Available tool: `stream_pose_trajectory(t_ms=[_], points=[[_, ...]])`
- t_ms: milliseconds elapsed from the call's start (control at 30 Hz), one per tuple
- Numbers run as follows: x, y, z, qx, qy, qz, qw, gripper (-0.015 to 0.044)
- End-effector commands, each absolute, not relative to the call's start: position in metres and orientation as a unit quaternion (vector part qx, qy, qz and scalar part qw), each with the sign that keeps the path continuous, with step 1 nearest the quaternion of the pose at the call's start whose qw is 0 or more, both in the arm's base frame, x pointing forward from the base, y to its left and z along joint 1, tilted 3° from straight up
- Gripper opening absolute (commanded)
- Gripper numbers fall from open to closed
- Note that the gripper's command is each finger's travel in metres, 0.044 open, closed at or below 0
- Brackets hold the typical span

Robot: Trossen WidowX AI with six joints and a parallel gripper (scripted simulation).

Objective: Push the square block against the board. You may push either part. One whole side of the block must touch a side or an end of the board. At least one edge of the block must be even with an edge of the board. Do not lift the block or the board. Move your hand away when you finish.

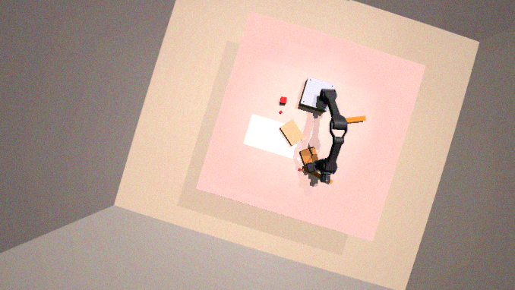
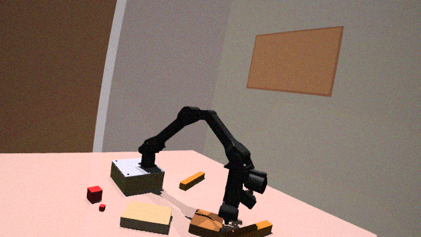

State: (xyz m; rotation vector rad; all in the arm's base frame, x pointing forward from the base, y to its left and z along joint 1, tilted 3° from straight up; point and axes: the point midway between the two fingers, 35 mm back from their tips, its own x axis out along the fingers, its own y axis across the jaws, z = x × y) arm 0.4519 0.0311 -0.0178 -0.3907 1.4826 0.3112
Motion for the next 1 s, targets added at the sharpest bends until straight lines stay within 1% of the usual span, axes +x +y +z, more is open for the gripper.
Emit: stream_pose_trajectory(t_ms=[0, 967], points=[[0.443, 0.026, -0.022, -0.177, 0.673, 0.141, 0.704, 0.0], [0.406, 0.002, -0.023, -0.177, 0.675, 0.14, 0.703, 0.0]])
